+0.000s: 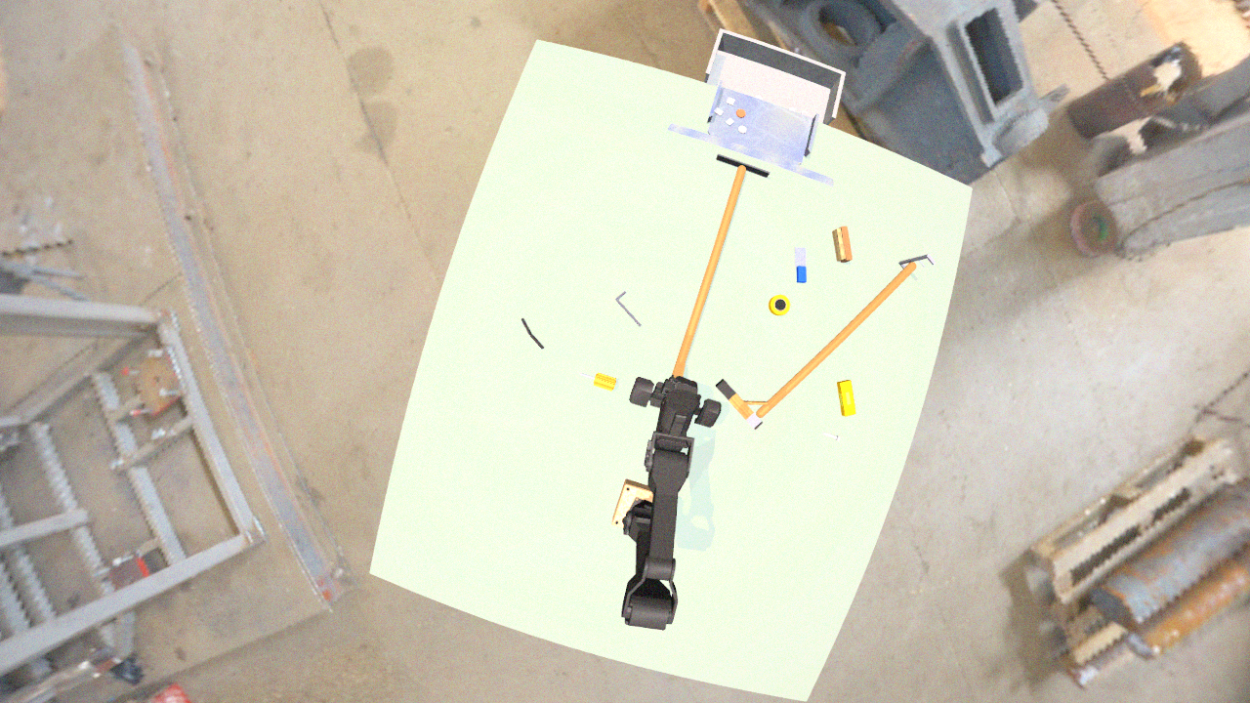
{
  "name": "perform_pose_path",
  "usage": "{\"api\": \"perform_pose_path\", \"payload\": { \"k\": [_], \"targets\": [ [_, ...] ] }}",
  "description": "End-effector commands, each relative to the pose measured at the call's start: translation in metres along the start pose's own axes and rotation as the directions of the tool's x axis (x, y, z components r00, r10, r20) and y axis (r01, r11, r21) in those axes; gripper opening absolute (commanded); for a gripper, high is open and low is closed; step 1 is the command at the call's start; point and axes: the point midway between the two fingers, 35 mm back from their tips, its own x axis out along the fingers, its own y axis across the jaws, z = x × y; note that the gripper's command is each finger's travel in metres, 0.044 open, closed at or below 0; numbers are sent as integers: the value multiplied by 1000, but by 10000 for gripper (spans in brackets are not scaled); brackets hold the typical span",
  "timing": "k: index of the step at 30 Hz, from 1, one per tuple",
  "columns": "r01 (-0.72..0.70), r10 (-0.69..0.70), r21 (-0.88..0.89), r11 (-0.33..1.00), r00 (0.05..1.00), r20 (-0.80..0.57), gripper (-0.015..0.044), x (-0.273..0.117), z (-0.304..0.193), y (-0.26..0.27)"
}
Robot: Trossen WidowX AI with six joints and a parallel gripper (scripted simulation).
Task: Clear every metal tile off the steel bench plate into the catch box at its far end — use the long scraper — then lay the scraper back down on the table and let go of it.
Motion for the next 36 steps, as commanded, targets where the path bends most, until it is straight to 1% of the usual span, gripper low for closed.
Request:
{"api": "perform_pose_path", "payload": {
  "k": [1,13,36],
  "targets": [
    [-5,5,-3,1000,1000,7,0,-2,1,6],
    [-8,8,-5,1000,1000,6,0,-2,2,13],
    [-11,11,-7,1000,1000,11,0,18,33,17]
  ]
}}
